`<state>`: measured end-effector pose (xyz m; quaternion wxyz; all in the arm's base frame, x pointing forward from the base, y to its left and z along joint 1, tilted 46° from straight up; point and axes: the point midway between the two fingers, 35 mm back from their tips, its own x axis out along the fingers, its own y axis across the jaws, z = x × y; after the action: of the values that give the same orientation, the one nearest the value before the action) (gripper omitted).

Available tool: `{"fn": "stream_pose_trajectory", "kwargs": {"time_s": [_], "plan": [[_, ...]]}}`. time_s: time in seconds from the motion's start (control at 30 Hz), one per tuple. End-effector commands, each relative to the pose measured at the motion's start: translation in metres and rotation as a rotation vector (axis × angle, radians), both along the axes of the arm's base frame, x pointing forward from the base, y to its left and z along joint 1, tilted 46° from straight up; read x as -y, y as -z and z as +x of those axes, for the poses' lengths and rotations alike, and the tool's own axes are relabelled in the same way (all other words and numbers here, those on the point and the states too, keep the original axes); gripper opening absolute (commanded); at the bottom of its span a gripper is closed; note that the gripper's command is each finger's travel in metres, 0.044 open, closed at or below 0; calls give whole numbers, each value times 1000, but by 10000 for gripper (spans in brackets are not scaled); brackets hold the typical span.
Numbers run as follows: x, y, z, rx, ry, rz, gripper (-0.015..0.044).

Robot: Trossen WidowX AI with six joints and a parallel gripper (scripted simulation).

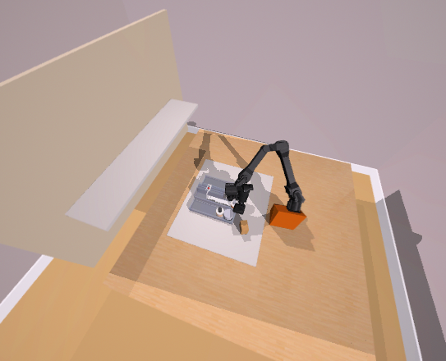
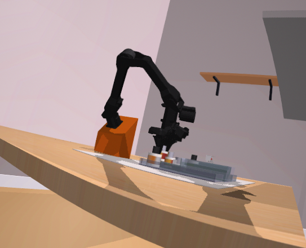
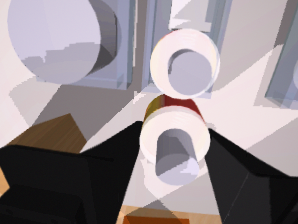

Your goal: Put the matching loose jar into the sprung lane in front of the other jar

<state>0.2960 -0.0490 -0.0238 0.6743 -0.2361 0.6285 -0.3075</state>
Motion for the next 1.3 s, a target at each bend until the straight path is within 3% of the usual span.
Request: {"fn": "stream_pose_trajectory", "kwargs": {"time_s": [0.0, 1.27], "plan": [[0, -2, 6, 12, -3, -3, 0], [1, -4, 20, 13, -3, -3, 0]]}}
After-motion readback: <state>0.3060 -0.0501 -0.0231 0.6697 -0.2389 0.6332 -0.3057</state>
